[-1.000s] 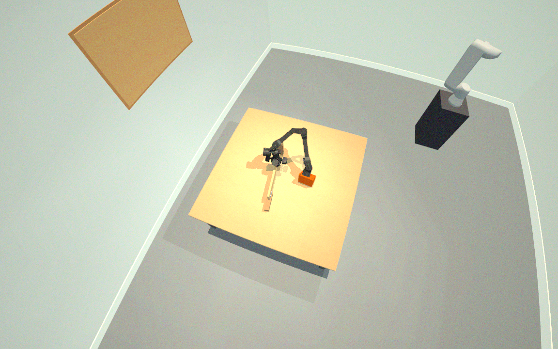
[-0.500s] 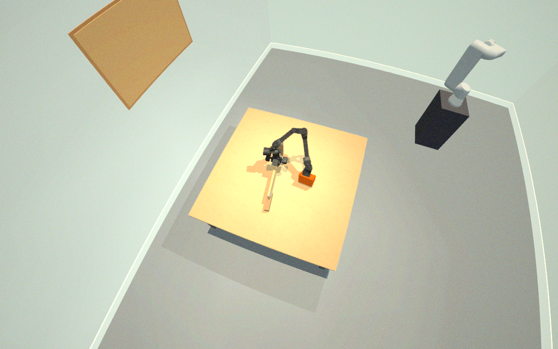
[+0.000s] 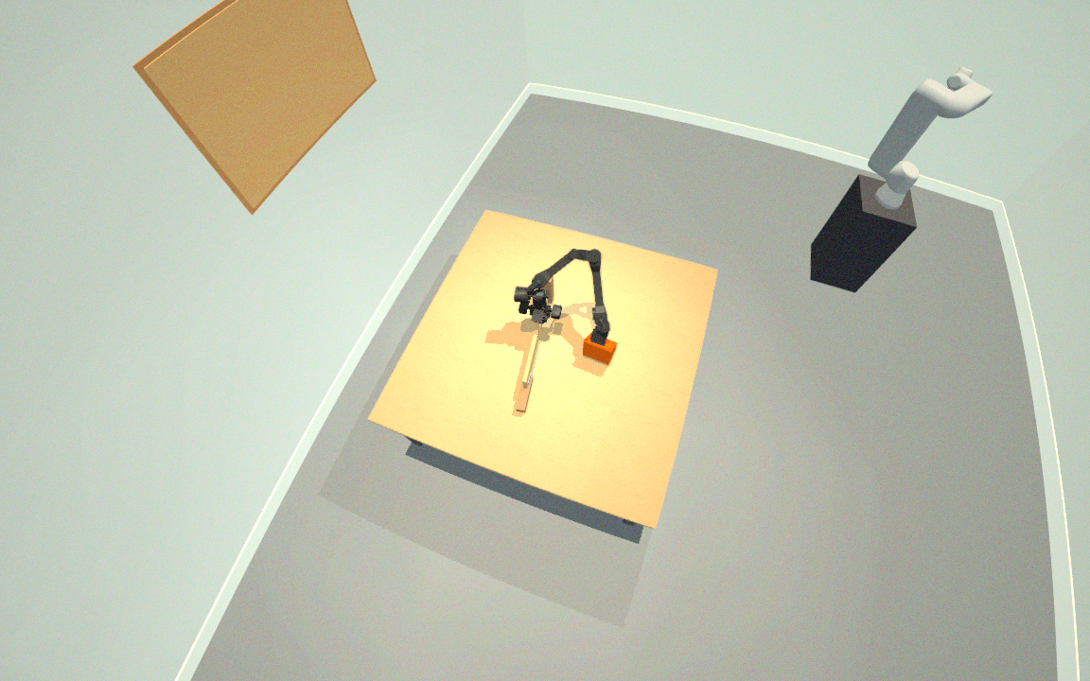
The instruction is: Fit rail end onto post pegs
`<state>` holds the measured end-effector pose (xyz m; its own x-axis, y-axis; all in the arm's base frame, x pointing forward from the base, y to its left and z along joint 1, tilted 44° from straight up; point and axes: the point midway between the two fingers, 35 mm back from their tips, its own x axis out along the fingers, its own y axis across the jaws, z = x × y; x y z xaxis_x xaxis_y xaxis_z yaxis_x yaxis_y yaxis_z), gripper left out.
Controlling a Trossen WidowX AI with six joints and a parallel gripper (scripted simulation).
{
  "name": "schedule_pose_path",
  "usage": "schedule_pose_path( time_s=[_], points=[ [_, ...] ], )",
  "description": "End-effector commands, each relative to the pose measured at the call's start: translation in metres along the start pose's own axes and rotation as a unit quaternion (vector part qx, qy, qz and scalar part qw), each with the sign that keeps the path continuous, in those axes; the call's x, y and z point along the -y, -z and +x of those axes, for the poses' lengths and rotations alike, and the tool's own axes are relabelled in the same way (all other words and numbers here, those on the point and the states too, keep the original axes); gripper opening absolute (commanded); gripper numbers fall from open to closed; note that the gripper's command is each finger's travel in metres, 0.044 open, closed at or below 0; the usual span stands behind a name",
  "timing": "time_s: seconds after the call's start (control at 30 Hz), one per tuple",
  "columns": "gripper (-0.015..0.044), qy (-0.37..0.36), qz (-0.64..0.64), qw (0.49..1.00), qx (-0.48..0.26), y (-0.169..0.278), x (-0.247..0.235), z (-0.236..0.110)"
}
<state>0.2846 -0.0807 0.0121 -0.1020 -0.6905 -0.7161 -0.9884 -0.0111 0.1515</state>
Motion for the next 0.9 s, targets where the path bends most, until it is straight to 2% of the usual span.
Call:
schedule_pose_path(
  time_s=[0.0,0.87],
  points=[
    [0.0,0.004,-0.001,1.0,0.001,0.0023,0.0014,-0.0024],
    [0.0,0.004,-0.001,1.0,0.0,0.0105,0.0014,-0.0017]
  ],
)
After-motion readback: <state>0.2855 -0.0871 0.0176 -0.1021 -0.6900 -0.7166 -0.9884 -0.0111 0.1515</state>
